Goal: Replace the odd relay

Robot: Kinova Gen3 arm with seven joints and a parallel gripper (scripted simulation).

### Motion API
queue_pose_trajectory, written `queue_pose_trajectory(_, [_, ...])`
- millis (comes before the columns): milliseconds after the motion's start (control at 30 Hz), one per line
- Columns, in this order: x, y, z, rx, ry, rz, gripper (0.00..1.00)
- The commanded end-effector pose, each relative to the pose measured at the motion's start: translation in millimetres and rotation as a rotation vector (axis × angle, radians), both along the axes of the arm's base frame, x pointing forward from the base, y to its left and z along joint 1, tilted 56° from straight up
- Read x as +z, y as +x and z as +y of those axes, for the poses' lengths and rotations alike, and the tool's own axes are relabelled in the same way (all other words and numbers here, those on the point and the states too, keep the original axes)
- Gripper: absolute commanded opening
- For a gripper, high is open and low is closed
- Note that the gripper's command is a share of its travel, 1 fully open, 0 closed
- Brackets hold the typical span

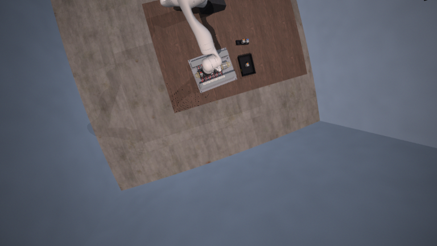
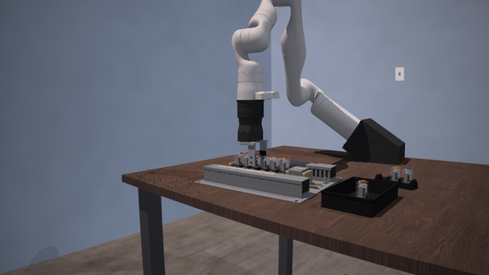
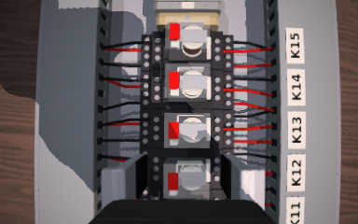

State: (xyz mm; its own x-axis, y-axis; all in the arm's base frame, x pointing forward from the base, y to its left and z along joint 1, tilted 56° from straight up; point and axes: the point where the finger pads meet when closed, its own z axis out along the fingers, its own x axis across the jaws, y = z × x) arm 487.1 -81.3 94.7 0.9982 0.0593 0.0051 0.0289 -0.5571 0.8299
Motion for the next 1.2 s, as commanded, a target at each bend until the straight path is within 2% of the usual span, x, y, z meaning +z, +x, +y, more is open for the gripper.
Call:
queue_pose_trajectory(0, [2.5, 0.5, 3.4, -0.006, 0.004, -0.011, 1.0])
queue_pose_trajectory(1167, [3.3, 0.0, 5.1, -0.007, 0.004, -0.011, 1.0])
